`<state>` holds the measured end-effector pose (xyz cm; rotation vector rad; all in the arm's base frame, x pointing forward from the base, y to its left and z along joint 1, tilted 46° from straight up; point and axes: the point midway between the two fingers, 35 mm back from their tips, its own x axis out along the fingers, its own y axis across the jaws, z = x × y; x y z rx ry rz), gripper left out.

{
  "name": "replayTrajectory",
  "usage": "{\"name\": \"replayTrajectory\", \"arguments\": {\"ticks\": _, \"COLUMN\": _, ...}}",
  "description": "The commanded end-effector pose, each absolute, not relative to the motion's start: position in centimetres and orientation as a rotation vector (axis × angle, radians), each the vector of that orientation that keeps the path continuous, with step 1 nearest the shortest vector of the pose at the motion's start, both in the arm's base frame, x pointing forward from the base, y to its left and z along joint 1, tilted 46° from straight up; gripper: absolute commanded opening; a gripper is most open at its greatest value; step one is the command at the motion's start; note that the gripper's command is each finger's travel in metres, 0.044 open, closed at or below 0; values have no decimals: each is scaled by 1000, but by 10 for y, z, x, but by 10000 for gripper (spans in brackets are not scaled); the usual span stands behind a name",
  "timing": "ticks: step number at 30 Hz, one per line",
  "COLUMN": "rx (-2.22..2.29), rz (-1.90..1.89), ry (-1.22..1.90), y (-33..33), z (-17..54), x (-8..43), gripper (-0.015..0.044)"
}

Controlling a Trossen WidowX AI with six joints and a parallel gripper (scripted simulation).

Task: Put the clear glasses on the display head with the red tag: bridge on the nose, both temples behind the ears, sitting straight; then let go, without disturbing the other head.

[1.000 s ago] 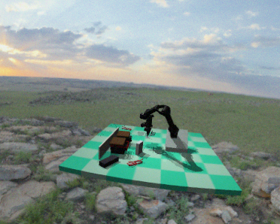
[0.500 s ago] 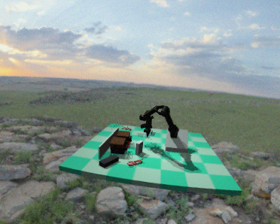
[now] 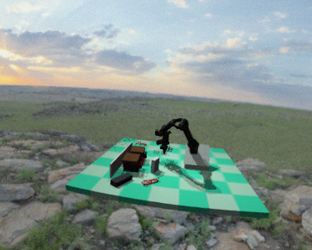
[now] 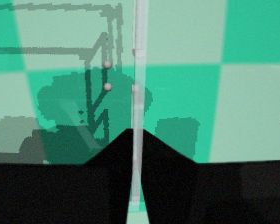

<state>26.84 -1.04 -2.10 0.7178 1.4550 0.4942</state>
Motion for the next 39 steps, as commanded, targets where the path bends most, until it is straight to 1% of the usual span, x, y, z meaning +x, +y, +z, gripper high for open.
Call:
{"name": "replayTrajectory", "arguments": {"ticks": 1, "rx": 727, "rz": 494, "ry": 1456, "y": -7, "z": -24, "x": 268, "gripper": 0}}
{"name": "replayTrajectory", "arguments": {"ticks": 39, "rx": 730, "rz": 497, "ry": 1455, "y": 18, "z": -47, "x": 269, "gripper": 0}}
